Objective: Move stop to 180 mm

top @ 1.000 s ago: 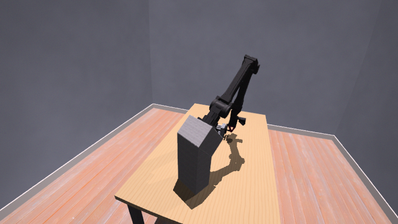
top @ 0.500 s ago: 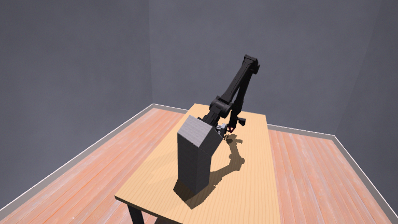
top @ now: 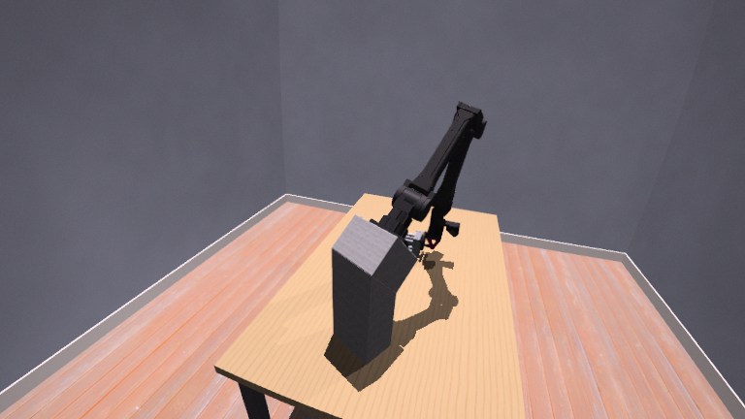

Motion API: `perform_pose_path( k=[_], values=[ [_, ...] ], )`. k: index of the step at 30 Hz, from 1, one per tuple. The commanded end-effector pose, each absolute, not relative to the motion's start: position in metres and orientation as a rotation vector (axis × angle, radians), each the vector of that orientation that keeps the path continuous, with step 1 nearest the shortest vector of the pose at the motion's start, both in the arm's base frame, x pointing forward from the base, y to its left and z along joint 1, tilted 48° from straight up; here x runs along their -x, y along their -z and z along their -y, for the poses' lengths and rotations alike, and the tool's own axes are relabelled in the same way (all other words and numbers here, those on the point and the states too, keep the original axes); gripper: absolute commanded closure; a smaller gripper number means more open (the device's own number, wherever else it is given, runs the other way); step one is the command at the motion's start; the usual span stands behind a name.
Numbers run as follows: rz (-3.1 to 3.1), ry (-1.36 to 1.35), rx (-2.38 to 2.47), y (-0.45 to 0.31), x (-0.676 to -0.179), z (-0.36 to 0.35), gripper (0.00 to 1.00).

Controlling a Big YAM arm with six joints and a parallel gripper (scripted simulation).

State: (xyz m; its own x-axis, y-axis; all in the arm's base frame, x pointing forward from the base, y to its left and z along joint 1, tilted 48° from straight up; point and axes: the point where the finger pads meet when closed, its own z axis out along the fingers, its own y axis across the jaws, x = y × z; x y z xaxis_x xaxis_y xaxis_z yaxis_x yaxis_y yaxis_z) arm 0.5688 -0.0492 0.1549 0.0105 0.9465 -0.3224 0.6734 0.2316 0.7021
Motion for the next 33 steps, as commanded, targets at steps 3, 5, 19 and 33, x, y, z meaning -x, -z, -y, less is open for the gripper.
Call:
perform_pose_path(
  k=[3,5,19,33],
  values=[
    [-1.756,-0.387,-1.551,-0.124,-0.56,0.065,0.94],
    [-1.756,-0.386,-1.552,-0.124,-0.56,0.065,0.94],
    [-1.76,-0.383,-1.554,-0.119,-0.552,0.066,0.94],
    [-1.76,-0.384,-1.553,-0.118,-0.545,0.066,0.94]
  ],
)
